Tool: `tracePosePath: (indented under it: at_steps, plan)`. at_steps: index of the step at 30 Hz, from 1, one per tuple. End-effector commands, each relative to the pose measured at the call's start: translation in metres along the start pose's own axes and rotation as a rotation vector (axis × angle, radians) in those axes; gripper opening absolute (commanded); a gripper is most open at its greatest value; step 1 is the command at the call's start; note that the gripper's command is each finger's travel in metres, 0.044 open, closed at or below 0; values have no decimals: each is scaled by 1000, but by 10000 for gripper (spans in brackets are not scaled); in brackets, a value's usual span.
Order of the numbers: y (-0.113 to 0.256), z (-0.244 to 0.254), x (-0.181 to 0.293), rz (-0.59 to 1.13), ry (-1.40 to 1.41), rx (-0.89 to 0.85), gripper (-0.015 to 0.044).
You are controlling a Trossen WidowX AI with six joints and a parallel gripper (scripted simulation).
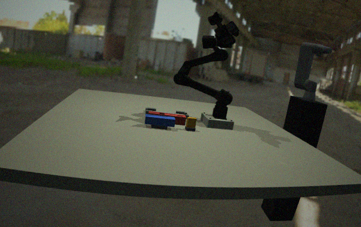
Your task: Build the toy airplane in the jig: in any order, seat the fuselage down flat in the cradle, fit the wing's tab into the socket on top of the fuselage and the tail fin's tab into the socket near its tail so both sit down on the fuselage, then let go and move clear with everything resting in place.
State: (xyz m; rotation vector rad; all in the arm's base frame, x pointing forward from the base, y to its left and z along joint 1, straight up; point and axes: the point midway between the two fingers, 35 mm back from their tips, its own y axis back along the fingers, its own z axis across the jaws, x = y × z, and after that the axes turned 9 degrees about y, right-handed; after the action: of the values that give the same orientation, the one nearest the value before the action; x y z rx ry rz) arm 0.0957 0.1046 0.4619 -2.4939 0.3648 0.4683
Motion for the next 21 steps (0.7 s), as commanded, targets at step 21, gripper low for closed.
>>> tracePosePath:
  at_steps: [21]
  plan:
    - [-70, 69, -86, 56, 332, -31, 440]
